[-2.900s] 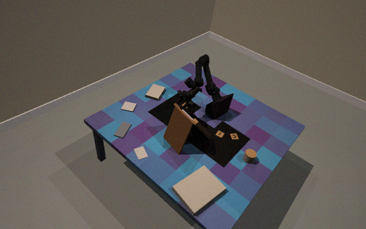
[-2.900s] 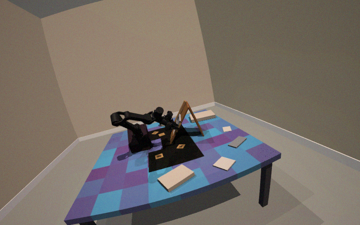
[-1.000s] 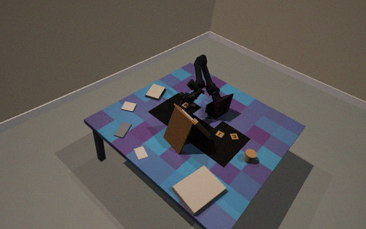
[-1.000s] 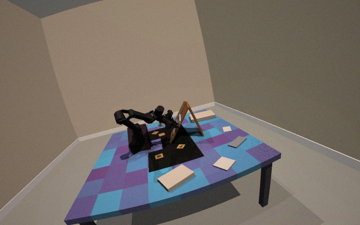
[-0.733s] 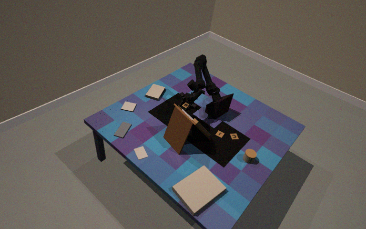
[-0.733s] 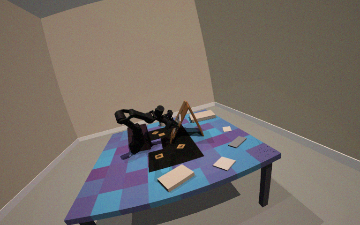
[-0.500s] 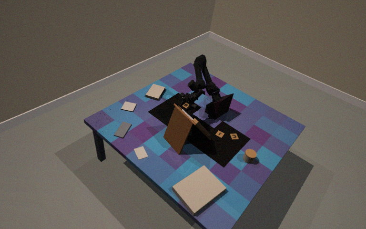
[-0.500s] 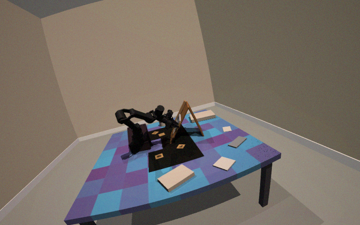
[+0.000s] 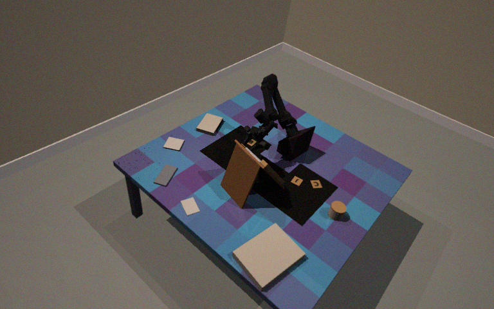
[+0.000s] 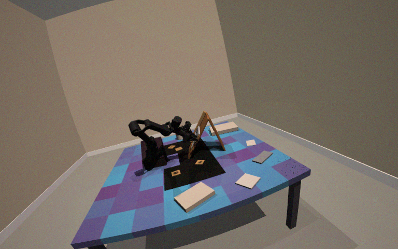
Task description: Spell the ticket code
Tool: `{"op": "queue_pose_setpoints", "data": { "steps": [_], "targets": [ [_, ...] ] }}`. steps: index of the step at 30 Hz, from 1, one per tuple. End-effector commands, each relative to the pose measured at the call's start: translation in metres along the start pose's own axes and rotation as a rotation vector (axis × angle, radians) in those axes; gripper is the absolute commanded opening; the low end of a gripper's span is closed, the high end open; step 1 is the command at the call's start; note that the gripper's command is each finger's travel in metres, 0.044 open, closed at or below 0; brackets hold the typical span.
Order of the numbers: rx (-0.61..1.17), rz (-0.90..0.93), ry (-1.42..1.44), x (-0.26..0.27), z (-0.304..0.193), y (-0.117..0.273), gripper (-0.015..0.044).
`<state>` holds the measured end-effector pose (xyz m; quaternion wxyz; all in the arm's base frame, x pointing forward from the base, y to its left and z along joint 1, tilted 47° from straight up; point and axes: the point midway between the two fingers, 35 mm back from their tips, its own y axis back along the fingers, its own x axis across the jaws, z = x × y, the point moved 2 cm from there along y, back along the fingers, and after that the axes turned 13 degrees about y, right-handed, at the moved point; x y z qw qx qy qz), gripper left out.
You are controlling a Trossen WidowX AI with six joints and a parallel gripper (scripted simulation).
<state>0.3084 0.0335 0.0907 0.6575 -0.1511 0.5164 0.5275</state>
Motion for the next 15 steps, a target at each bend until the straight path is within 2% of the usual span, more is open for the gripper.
{"op": "queue_pose_setpoints", "data": {
  "steps": [1,15],
  "targets": [
    [0.002,0.0,-0.004,0.0032,0.0006,-0.0002,0.0],
    [0.002,0.0,-0.004,0.0099,0.0028,-0.0003,0.0]
  ]
}}
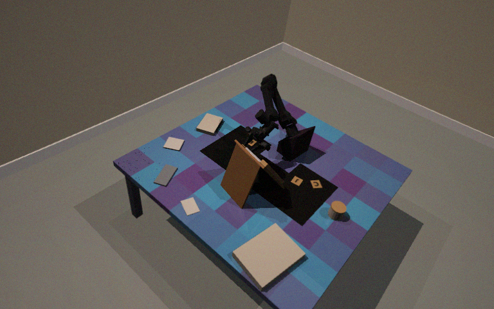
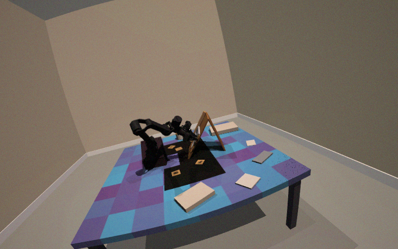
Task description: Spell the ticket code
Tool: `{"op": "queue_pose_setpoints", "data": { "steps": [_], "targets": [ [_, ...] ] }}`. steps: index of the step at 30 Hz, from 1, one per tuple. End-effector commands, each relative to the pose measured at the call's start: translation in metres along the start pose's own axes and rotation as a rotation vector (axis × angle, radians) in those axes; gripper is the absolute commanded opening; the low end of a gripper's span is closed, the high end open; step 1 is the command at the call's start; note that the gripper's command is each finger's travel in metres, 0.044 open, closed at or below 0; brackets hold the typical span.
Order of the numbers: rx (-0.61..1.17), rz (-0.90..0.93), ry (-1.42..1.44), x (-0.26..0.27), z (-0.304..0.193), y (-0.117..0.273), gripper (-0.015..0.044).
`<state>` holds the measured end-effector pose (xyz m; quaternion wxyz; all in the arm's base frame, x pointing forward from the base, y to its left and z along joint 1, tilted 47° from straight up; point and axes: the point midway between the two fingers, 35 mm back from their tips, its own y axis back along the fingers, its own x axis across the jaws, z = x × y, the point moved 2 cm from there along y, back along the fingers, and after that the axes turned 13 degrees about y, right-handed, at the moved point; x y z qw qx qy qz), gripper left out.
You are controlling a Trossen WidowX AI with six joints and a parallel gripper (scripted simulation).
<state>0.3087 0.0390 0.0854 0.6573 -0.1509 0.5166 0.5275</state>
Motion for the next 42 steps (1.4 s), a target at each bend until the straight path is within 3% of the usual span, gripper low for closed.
{"op": "queue_pose_setpoints", "data": {
  "steps": [1,42],
  "targets": [
    [0.001,-0.001,-0.005,0.003,0.001,0.0,0.0],
    [0.001,0.0,-0.005,0.023,0.006,0.0,0.0]
  ]
}}
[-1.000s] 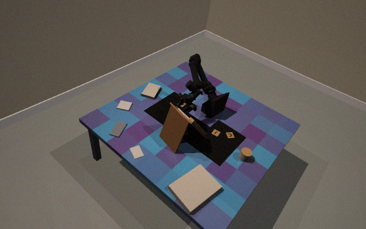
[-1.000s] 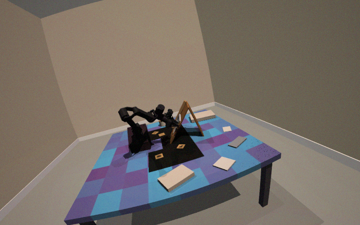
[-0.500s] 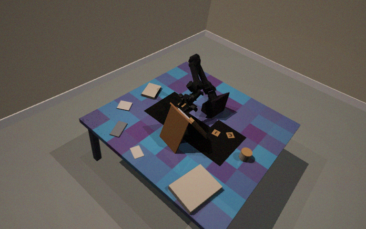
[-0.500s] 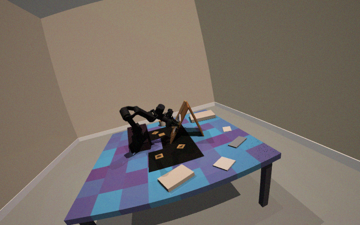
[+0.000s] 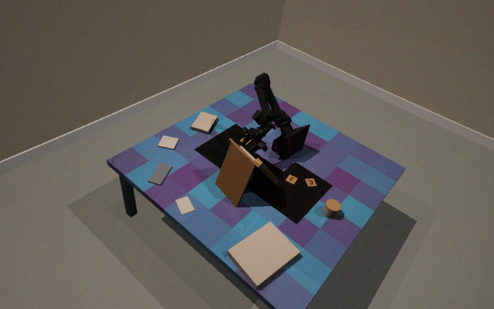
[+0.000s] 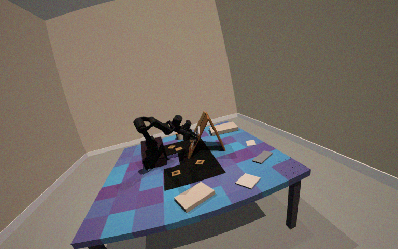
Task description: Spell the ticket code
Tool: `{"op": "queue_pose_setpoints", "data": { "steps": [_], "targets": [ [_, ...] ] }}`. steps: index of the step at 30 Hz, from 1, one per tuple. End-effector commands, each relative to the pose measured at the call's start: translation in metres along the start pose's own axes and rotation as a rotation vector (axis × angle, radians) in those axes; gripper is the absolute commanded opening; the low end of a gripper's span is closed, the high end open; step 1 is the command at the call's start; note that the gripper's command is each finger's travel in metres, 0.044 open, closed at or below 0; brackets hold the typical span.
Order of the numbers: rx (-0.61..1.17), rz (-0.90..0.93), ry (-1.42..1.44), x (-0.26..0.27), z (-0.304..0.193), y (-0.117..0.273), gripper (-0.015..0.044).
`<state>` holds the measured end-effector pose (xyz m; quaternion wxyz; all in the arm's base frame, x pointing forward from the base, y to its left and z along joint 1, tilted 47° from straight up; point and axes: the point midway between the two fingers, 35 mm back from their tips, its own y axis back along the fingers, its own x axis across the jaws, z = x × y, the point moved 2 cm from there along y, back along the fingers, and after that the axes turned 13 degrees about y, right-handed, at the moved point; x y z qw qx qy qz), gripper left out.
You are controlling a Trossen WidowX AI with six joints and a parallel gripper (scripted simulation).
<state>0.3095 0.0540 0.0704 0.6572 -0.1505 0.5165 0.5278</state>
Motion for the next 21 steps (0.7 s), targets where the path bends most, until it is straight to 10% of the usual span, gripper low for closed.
{"op": "queue_pose_setpoints", "data": {
  "steps": [1,21],
  "targets": [
    [0.001,-0.001,-0.005,0.003,0.0008,-0.0002,0.0],
    [0.001,-0.001,-0.005,0.0091,0.0023,0.0,0.0]
  ]
}}
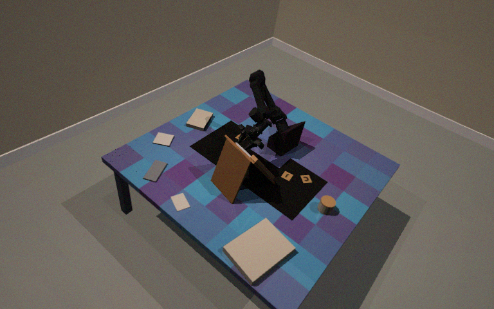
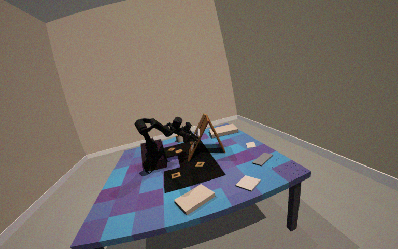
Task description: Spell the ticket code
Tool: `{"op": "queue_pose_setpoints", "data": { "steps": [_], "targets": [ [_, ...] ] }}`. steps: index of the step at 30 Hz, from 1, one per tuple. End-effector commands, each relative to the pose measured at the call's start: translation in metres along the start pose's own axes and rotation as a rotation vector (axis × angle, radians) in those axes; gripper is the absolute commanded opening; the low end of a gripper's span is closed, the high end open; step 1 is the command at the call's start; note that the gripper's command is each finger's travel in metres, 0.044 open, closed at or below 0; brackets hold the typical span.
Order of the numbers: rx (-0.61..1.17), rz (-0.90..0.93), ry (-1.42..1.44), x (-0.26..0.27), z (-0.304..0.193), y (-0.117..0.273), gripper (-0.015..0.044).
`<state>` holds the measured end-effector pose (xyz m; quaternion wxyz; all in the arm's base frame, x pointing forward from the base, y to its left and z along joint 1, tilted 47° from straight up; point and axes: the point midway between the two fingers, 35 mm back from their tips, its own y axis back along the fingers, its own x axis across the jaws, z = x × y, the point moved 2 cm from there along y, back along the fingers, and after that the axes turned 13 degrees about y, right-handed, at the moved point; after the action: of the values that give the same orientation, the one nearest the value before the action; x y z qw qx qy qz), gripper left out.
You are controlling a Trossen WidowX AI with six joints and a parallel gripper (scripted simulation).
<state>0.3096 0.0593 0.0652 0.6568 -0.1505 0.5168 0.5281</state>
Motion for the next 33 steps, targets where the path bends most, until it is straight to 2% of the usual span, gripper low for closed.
{"op": "queue_pose_setpoints", "data": {
  "steps": [1,33],
  "targets": [
    [0.001,-0.002,-0.006,0.002,0.001,0.0,0.0],
    [0.001,-0.002,-0.007,0.017,0.004,0.0,0.0]
  ]
}}
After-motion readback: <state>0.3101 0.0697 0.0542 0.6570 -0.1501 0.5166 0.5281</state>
